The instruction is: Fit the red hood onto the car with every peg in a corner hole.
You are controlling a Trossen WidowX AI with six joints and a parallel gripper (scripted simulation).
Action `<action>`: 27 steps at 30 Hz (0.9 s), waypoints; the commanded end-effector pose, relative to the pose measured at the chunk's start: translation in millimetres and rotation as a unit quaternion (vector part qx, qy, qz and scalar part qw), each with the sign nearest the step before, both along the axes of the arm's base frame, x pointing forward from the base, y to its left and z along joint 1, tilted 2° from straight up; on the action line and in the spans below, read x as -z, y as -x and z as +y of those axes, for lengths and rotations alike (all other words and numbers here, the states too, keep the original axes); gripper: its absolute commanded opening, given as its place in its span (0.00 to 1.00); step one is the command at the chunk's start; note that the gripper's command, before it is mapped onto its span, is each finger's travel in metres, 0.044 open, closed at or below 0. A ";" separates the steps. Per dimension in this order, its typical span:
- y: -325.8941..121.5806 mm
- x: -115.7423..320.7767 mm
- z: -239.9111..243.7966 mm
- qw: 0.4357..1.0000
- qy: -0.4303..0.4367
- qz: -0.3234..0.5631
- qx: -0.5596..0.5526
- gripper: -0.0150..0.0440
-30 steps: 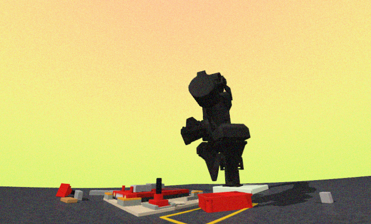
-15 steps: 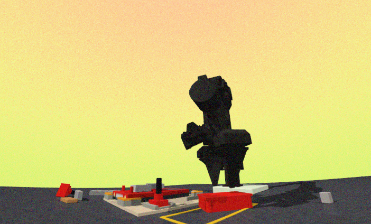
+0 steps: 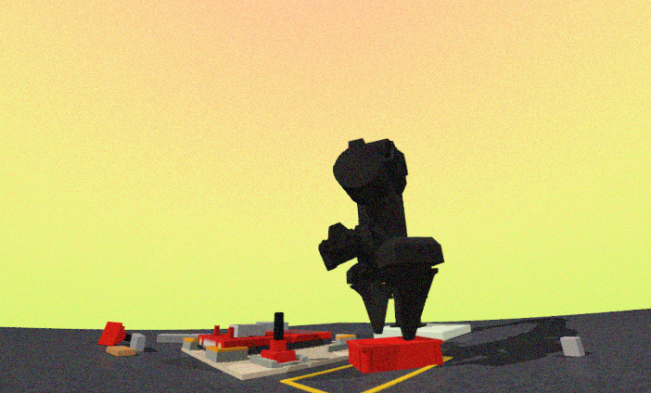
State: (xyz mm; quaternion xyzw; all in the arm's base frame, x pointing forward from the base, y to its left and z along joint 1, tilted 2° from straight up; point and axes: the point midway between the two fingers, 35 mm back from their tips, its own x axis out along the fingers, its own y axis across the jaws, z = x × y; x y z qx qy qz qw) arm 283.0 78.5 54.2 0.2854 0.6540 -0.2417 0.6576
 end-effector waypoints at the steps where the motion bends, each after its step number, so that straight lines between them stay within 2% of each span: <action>1: 0.6 2.7 -0.9 1.000 0.003 0.000 0.002 1.00; 27: 0.2 15.3 -0.3 1.000 0.003 0.001 0.002 1.00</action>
